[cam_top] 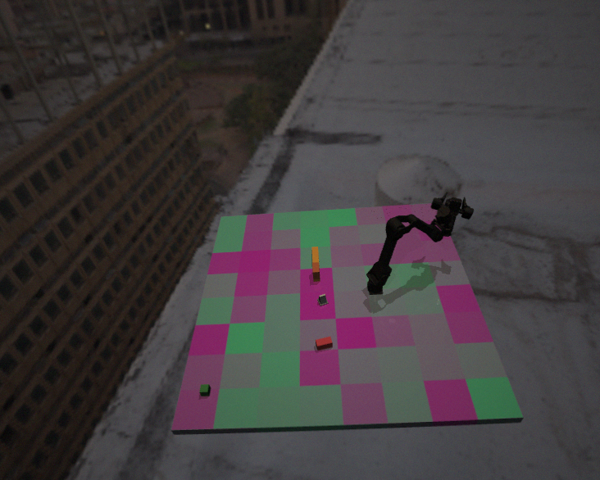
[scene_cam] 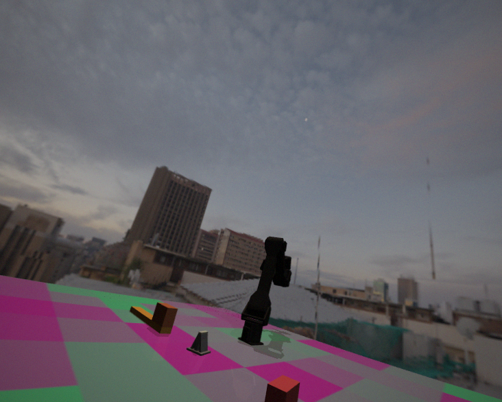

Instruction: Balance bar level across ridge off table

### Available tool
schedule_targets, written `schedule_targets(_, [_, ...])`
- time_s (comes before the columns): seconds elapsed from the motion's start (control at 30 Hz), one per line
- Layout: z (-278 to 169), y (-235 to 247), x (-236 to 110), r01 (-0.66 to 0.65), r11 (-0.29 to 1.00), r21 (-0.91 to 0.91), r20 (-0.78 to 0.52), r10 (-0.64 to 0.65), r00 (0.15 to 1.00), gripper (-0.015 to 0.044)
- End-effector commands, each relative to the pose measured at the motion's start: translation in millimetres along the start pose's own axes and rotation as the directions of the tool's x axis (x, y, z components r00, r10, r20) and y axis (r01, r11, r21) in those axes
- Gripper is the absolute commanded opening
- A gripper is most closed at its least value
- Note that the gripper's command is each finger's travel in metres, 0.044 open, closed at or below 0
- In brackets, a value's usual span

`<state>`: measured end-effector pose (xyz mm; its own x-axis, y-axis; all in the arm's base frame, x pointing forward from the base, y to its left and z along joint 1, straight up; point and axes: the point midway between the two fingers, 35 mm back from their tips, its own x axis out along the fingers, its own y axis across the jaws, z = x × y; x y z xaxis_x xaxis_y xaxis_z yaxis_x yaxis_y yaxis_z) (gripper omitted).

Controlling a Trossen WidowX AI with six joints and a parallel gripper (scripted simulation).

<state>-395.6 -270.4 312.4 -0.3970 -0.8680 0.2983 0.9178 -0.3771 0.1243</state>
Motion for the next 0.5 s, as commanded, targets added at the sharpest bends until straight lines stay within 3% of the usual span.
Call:
schedule_targets(0.0, [0,1,0,-0.002,1.0,-0.001,0.0,0.002,1.0,0.0374])
schedule_targets(0.1, [-2,17,6,-0.036,0.999,-0.008,-0.005,0.035,0.999,0.0315])
schedule_targets(0.47, [-24,73,38,-0.117,0.988,0.103,-0.076,0.125,0.989,0.0315])
